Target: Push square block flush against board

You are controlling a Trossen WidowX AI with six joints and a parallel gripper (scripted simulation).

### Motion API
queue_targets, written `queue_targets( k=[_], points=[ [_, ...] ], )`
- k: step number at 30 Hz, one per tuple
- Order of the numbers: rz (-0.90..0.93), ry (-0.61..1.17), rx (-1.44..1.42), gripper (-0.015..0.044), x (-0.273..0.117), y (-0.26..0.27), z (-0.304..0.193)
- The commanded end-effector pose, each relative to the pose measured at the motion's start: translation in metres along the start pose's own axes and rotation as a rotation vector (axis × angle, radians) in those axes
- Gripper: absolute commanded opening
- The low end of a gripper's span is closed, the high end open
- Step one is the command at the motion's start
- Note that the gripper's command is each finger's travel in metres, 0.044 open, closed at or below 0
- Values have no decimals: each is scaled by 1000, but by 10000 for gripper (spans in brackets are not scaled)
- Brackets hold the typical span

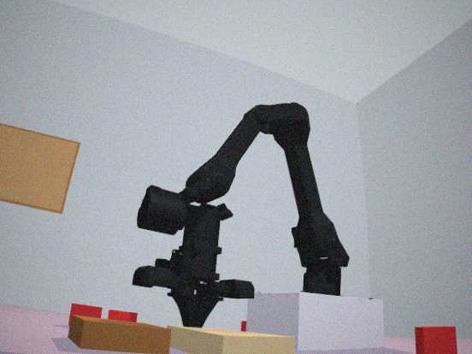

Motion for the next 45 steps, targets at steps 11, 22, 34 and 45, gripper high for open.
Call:
queue_targets(
  k=[11,22,34,45],
  points=[
    [-6,1,0,0,1,2,22],
    [-6,0,0,0,1,5,40],
    [-6,0,0,0,-54,3,39],
    [-6,3,-331,0,-56,-9,4]
  ],
)
Point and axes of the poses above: the point midway between the two fingers, 35 mm back from their tips, its own x axis out along the fingers, its own y axis across the jaws, z = x × y, the point moved 4 cm from there along -x, back along the fingers, and after that the axes turned 4 degrees about x, right-handed, at the moved point
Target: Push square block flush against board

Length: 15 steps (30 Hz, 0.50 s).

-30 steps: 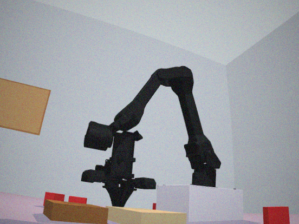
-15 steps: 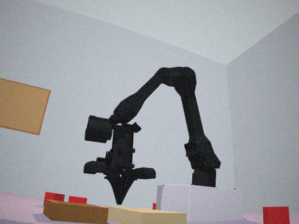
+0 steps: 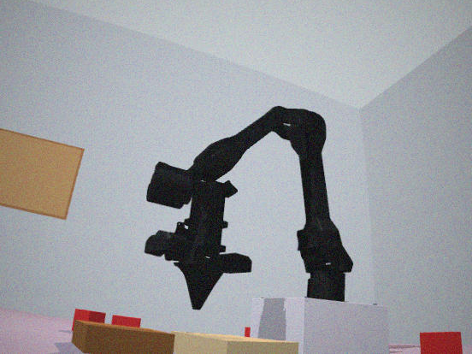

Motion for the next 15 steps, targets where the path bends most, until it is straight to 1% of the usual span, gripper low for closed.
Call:
queue_targets(
  k=[1,15],
  points=[
    [-8,2,-110,0,1,-5,-13],
    [-7,7,-598,0,0,-19,-61]
  ],
)
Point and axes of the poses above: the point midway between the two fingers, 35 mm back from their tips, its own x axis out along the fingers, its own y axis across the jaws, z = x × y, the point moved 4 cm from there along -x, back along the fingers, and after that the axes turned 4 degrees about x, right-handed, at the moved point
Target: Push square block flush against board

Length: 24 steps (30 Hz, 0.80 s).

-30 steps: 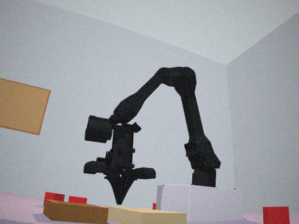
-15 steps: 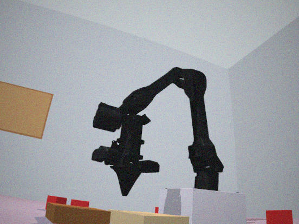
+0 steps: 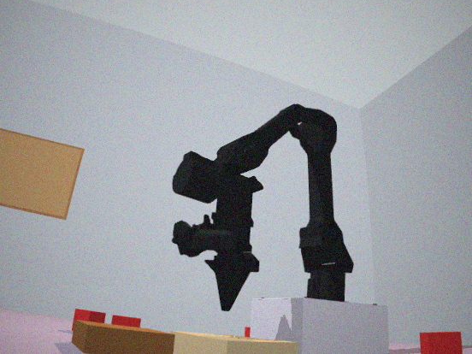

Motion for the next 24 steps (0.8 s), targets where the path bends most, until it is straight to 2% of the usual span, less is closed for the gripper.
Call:
queue_targets(
  k=[1,19,24],
  points=[
    [-1,6,-112,0,1,0,-13],
    [4,12,-739,0,2,-1,-73],
    [5,13,-791,0,3,-2,-78]
  ],
)
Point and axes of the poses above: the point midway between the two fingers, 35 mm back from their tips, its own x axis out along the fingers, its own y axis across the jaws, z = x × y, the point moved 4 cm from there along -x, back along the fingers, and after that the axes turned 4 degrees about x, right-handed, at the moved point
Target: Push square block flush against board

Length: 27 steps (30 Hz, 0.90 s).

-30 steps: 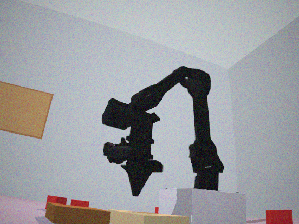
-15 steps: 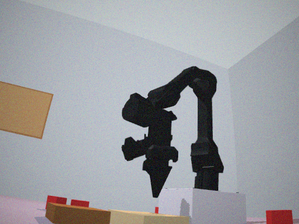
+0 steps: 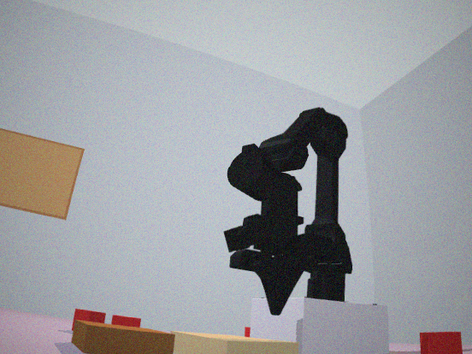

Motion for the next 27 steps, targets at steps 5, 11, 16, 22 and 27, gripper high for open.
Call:
queue_targets(
  k=[5,11,16,22,27],
  points=[
    [2,4,-22,0,48,0,-3],
    [2,4,-22,0,56,0,-4],
    [2,3,-22,0,56,1,3],
    [2,3,-22,0,56,2,12],
    [2,2,-22,0,56,3,21]
  ],
)
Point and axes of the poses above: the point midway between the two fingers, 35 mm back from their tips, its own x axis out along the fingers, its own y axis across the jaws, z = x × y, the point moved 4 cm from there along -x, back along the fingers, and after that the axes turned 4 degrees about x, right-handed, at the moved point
